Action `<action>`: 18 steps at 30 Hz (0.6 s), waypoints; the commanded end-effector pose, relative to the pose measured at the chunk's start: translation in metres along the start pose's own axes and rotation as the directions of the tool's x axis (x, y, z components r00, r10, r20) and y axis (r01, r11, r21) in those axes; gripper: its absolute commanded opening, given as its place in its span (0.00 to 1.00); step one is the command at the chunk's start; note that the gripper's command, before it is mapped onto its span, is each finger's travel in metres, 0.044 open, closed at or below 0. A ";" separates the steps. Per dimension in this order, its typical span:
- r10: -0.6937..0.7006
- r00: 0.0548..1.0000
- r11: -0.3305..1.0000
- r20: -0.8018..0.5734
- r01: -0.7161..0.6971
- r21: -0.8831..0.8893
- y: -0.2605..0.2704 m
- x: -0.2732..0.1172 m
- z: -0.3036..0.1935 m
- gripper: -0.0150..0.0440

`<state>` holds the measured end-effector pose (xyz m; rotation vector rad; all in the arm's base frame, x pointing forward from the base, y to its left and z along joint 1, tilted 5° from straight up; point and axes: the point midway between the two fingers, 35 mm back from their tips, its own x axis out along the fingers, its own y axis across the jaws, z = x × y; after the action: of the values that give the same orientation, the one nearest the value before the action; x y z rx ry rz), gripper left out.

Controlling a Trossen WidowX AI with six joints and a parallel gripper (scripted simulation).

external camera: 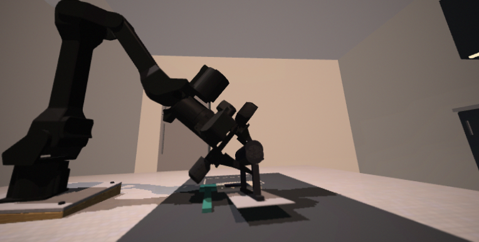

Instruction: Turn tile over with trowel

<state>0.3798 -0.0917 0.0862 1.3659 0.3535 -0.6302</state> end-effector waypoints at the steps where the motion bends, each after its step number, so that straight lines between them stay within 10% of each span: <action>1: 0.004 1.000 1.000 -0.012 -0.004 0.002 0.001 -0.001 -0.007 0.25; 18: 0.007 0.997 0.997 -0.077 -0.001 0.079 0.025 -0.022 -0.010 0.25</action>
<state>0.3731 -0.0813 0.0966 1.4608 0.4197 -0.6255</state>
